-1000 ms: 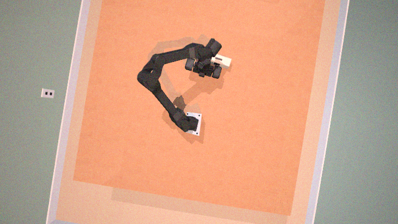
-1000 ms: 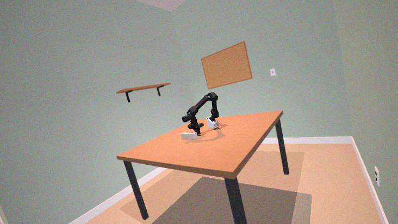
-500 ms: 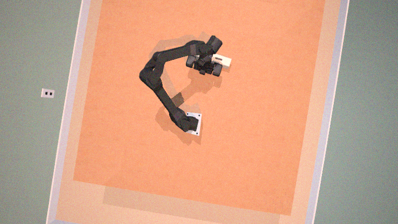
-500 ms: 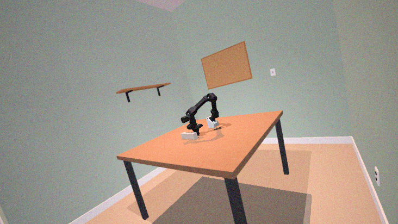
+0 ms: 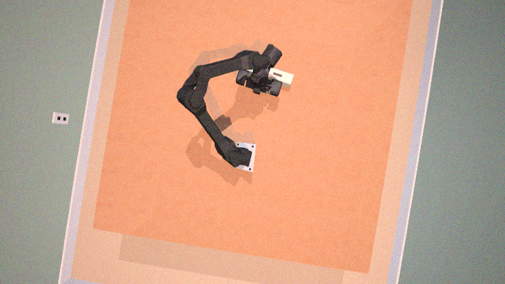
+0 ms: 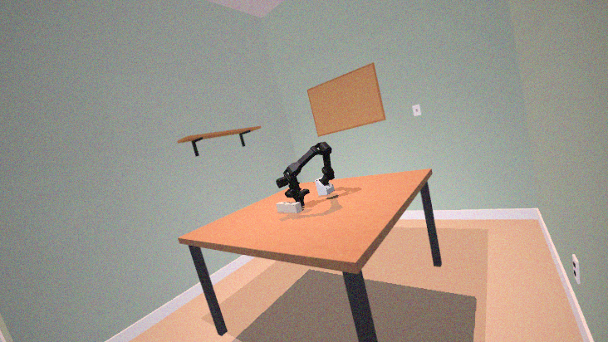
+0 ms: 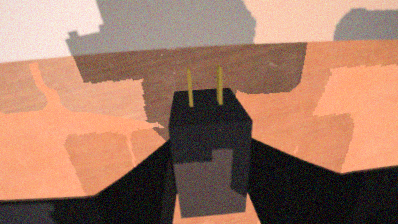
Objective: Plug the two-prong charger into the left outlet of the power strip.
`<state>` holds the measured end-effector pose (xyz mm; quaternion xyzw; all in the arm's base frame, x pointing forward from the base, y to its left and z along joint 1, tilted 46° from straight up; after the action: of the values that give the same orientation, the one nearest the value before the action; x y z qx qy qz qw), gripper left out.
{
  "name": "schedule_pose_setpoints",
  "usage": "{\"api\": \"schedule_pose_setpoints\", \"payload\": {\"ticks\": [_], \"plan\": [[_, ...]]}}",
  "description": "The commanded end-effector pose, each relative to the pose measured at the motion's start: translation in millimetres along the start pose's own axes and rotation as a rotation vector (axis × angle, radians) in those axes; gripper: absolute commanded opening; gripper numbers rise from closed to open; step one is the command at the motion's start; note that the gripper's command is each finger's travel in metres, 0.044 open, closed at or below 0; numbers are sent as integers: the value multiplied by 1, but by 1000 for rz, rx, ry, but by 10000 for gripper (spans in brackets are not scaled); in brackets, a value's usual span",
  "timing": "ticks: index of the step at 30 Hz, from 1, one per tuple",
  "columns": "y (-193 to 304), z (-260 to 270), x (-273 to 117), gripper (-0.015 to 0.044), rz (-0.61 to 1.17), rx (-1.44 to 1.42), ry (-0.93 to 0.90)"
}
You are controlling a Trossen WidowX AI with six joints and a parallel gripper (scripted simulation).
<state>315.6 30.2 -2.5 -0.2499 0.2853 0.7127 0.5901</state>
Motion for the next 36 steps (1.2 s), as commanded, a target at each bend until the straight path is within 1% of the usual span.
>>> {"api": "schedule_pose_setpoints", "payload": {"ticks": [1,36], "plan": [[-1,1,-1,0,-4,4,-4],[-6,1,-2,0,-4,4,-4]]}}
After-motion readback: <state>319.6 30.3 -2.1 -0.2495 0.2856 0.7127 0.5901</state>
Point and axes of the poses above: the point midway between the two fingers, 35 mm back from their tips, its own x axis out along the fingers, its own z axis across the jaws, y = z × x, the point moved 4 cm from there along -x, back along the fingers, and after that the axes turned 5 degrees about -x, right-handed, at the moved point
